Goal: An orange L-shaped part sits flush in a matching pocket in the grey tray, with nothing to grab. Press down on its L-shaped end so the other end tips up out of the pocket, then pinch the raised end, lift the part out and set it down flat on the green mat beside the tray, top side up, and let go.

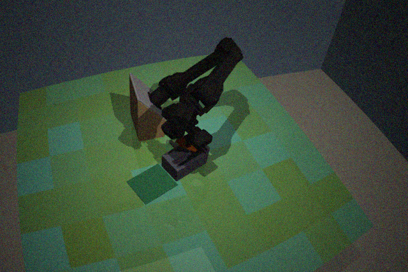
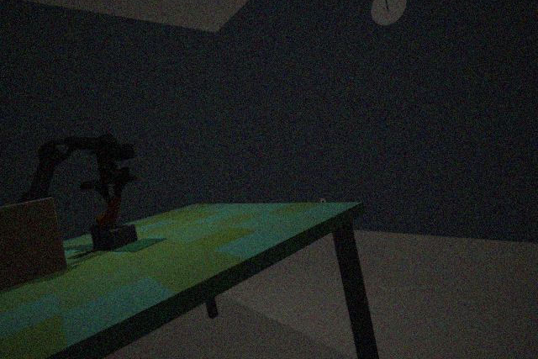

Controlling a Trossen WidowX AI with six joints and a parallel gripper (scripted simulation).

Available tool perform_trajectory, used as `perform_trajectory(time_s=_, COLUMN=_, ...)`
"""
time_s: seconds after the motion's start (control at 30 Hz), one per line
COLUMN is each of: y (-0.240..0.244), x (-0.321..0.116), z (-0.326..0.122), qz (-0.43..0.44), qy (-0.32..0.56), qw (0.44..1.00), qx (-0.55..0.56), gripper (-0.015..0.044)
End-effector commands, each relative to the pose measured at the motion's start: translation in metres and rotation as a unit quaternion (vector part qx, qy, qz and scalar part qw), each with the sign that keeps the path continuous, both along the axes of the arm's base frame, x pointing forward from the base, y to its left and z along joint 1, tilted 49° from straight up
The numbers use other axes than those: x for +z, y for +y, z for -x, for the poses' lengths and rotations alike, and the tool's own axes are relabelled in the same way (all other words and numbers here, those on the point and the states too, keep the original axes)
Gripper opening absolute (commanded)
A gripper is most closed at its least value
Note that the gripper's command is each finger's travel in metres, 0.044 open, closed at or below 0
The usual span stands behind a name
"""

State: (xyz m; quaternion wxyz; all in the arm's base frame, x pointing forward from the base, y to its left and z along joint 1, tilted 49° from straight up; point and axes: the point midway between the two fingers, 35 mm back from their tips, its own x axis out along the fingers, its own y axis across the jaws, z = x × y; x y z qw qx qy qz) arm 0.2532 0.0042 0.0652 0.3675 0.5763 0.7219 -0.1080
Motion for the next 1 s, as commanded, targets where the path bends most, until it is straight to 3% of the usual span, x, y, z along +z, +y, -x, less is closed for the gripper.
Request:
perform_trajectory(time_s=0.0, y=-0.010, x=-0.010, z=-0.007, qz=0.004, qy=-0.005, qw=1.000, qx=0.000, gripper=0.0000)
perform_trajectory(time_s=0.97, y=-0.081, x=-0.093, z=-0.045, qz=0.006, qy=-0.007, qw=1.000, qx=0.000, gripper=0.0000)
